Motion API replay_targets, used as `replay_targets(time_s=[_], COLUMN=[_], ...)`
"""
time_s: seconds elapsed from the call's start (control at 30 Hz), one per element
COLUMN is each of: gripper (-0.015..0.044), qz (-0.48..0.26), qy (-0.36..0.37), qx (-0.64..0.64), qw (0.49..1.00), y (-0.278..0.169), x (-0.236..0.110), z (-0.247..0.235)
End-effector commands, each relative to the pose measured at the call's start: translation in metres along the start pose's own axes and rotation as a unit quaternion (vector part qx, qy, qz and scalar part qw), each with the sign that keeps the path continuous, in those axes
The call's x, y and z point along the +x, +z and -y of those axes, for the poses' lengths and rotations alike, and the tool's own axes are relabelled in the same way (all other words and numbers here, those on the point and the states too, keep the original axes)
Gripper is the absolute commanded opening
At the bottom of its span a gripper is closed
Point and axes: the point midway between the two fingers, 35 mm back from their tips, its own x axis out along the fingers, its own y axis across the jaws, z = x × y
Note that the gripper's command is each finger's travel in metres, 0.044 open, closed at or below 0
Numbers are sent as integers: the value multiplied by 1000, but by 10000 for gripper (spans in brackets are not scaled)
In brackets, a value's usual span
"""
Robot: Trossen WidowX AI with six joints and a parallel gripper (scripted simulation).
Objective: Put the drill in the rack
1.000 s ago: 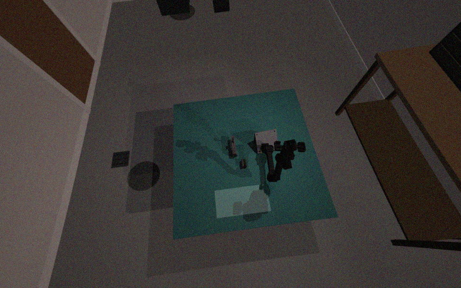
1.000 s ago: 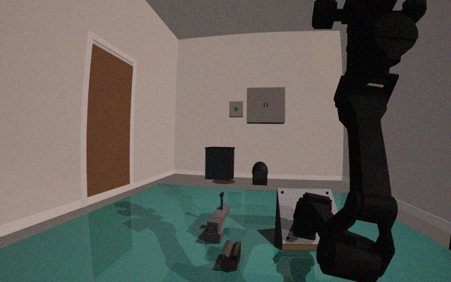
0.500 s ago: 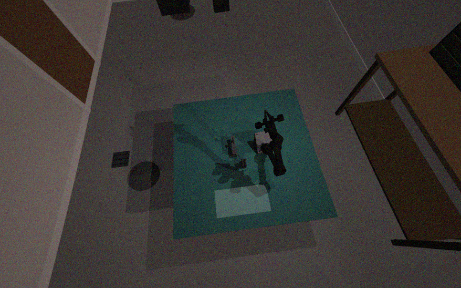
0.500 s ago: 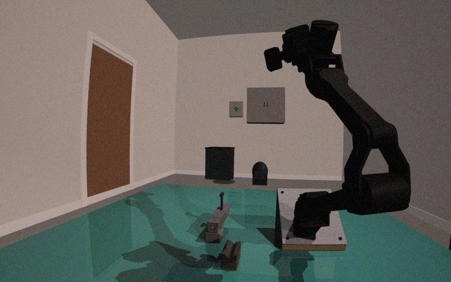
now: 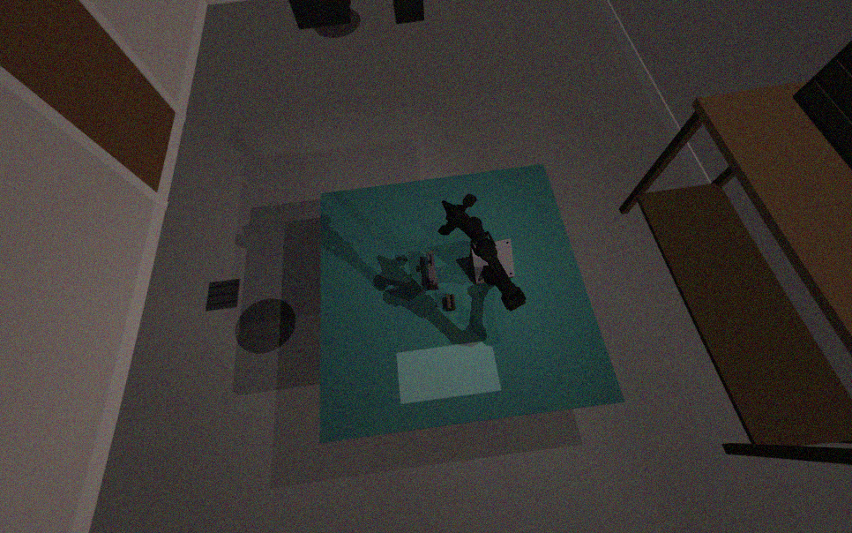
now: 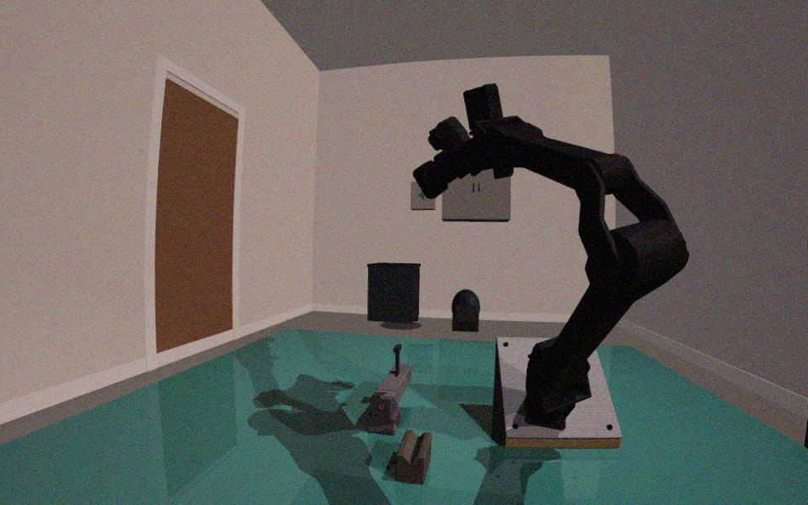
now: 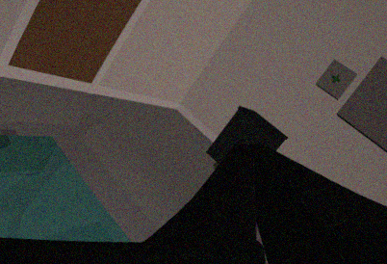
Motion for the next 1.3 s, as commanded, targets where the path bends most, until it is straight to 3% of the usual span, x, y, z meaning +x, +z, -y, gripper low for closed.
replay_targets(time_s=[0.0, 0.17, 0.33, 0.63, 0.7, 1.27], gripper=[0, 0, 0, 0, 0, 0], qz=[-76, -188, -301, -493, -506, -506], qy=[84, 204, 326, 515, 526, 526], qx=[-21, -50, -76, -95, -95, -95], qw=[993, 959, 893, 694, 677, 676], y=[-30, -77, -127, -201, -205, -215], x=[28, 52, 54, 10, 5, 4], z=[-42, -104, -167, -263, -269, -278])
